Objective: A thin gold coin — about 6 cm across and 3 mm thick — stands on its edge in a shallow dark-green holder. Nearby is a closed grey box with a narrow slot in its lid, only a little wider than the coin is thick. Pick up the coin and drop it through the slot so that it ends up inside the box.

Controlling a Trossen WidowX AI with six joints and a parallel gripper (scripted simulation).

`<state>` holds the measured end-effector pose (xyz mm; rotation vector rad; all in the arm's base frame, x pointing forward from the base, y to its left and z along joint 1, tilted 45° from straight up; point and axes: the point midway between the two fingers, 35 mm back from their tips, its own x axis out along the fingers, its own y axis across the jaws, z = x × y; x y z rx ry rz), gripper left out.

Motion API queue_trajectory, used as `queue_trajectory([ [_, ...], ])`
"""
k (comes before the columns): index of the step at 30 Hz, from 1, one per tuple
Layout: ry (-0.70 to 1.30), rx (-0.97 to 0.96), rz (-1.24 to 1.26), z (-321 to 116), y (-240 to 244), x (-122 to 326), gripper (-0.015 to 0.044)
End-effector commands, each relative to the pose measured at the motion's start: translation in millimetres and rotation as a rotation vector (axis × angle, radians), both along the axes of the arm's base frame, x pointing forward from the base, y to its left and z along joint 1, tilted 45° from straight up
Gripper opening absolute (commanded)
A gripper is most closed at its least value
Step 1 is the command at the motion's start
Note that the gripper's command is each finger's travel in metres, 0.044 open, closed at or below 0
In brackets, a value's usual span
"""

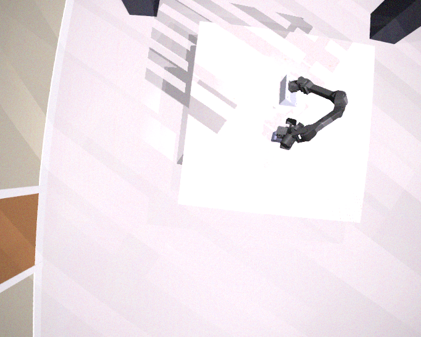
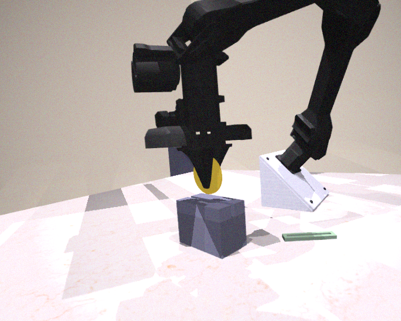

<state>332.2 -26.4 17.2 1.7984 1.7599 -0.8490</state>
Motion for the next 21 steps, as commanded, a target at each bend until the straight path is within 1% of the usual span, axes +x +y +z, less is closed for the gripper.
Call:
queue_trajectory([
  [1,0.002,0.005,-0.004,-1.6,2.4,-0.6,0.0],
  [13,0.002,0.005,-0.004,-6.6,6.7,-0.8,0.0],
  [19,-0.001,0.0,0.0,-5.2,5.1,-0.1,0.0157],
  [21,-0.001,0.0,0.0,-5.2,5.1,-0.1,0.0161],
])
